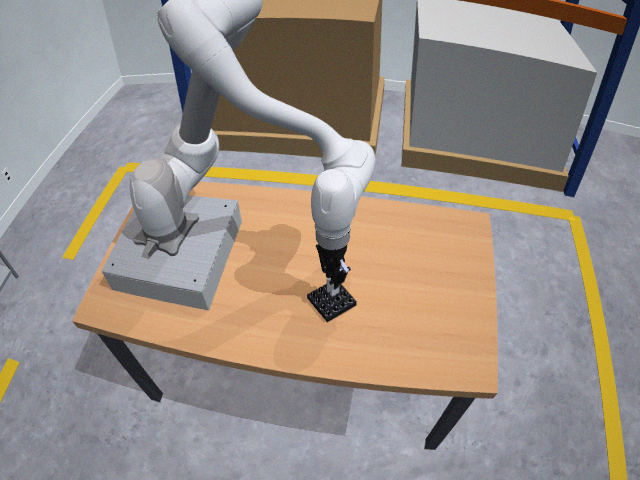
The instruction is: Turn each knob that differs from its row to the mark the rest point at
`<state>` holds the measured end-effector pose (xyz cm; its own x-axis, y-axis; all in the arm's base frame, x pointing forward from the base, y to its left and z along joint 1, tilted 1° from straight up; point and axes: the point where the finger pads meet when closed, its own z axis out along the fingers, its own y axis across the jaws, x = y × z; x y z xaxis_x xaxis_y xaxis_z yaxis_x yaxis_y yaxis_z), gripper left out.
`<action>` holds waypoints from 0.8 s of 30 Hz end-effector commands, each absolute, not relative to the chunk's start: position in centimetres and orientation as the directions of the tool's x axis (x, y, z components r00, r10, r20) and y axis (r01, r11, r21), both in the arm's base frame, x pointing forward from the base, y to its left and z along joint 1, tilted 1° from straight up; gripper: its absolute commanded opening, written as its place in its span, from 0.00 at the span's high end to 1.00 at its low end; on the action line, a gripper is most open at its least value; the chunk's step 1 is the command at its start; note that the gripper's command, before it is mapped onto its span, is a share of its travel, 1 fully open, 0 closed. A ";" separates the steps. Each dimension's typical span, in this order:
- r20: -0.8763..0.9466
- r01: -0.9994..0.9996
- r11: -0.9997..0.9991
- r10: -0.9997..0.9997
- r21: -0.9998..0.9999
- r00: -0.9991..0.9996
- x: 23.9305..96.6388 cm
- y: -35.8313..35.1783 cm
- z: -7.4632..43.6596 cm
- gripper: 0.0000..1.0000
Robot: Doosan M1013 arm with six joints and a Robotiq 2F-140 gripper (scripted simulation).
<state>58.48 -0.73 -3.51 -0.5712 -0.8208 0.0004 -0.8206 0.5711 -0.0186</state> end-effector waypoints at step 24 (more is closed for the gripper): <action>0.000 -0.803 0.595 -0.803 -0.019 -0.596 58.5 -0.7 -3.5 0.95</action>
<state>58.48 -0.73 -3.51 -0.5872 -0.8094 0.0000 -0.8093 0.5871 -0.0185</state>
